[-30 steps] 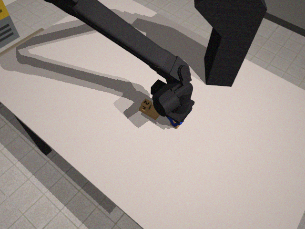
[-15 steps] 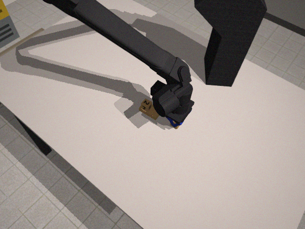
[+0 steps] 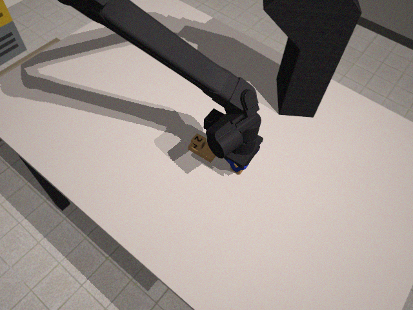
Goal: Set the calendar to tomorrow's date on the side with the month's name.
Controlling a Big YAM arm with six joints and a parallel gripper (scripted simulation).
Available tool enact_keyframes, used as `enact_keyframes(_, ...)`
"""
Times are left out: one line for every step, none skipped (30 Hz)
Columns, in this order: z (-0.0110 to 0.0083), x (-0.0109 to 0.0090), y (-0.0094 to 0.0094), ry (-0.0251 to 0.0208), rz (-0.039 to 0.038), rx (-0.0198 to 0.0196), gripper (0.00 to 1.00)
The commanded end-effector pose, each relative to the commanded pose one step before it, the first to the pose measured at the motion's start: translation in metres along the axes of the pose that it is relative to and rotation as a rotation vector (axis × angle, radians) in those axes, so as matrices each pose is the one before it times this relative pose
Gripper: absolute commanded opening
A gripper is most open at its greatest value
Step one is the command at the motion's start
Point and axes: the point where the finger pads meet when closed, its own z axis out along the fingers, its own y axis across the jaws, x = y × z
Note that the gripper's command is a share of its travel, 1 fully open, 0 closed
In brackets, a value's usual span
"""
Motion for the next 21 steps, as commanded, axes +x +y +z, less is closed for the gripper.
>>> enact_keyframes(-0.00273, 0.00281, 0.00894, 0.00167, -0.01337, -0.02103, 0.27)
enact_keyframes(0.0, 0.0, 0.0, 0.0, 0.0, 0.0, 0.27)
enact_keyframes(0.0, 0.0, 0.0, 0.0, 0.0, 0.0, 0.27)
enact_keyframes(0.0, 0.0, 0.0, 0.0, 0.0, 0.0, 0.27)
enact_keyframes(0.0, 0.0, 0.0, 0.0, 0.0, 0.0, 0.27)
enact_keyframes(0.0, 0.0, 0.0, 0.0, 0.0, 0.0, 0.27)
enact_keyframes(0.0, 0.0, 0.0, 0.0, 0.0, 0.0, 0.27)
enact_keyframes(0.0, 0.0, 0.0, 0.0, 0.0, 0.0, 0.27)
enact_keyframes(0.0, 0.0, 0.0, 0.0, 0.0, 0.0, 0.27)
enact_keyframes(0.0, 0.0, 0.0, 0.0, 0.0, 0.0, 0.27)
enact_keyframes(-0.00001, 0.0, 0.00001, 0.00001, -0.00004, 0.00002, 0.27)
enact_keyframes(-0.00007, -0.00001, 0.0001, 0.00009, -0.00026, 0.00013, 0.27)
enact_keyframes(-0.00016, -0.00002, 0.00023, 0.00022, -0.00063, 0.00031, 0.27)
enact_keyframes(-0.00028, -0.00003, 0.0004, 0.00038, -0.00107, 0.00053, 0.27)
enact_keyframes(-0.0004, -0.00005, 0.00056, 0.00054, -0.00154, 0.00076, 0.27)
enact_keyframes(-0.00052, -0.00007, 0.00072, 0.00068, -0.00197, 0.00097, 0.27)
enact_keyframes(-0.00062, -0.0002, 0.00127, 0.00034, -0.00111, -0.00042, 0.27)
enact_keyframes(-0.00069, -0.00044, 0.00213, -0.00042, 0.00091, -0.00322, 0.27)
enact_keyframes(-0.00053, -0.00011, 0.00156, -0.00011, 0.00007, -0.00225, 0.27)
enact_keyframes(-0.00035, 0.00022, 0.00095, 0.00019, -0.00072, -0.00122, 0.27)
enact_keyframes(-0.00009, 0.00063, 0.0001, 0.00058, -0.00174, 0.00019, 0.27)
